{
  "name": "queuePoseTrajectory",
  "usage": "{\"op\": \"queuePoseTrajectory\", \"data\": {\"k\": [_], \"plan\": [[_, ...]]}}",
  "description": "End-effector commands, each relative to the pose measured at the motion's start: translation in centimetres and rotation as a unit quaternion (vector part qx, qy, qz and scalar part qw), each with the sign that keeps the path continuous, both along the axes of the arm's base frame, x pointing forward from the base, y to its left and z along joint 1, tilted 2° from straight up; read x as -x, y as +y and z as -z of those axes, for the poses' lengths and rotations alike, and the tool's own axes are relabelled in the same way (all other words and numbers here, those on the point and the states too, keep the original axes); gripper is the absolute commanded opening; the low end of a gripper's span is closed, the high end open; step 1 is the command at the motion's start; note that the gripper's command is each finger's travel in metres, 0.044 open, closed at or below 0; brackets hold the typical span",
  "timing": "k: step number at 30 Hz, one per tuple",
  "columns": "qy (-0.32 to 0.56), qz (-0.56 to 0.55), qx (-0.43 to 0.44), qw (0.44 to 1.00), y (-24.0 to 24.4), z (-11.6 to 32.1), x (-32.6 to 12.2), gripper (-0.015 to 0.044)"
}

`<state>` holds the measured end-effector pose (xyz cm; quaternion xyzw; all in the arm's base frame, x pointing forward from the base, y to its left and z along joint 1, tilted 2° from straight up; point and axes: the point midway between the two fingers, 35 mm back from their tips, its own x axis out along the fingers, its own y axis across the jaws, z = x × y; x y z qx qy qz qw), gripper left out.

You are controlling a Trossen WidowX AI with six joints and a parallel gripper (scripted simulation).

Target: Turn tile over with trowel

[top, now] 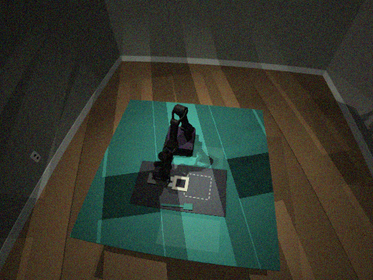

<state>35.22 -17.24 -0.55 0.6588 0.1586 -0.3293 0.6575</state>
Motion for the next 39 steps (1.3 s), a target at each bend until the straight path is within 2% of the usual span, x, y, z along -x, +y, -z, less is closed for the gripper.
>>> {"op": "queuePoseTrajectory", "data": {"k": [1, 8, 19, 39], "plan": [[-0.005, -0.007, -0.003, 1.000, 1.2, -0.2, -0.3, 0.0000], [-0.005, -0.007, -0.006, 1.000, 1.5, -0.3, -0.4, 0.0000], [-0.016, -0.007, -0.054, 0.998, 1.4, -2.5, -0.4, 0.0000], [-0.017, -0.007, -0.056, 0.998, 5.4, -6.2, -1.2, 0.0000]]}}
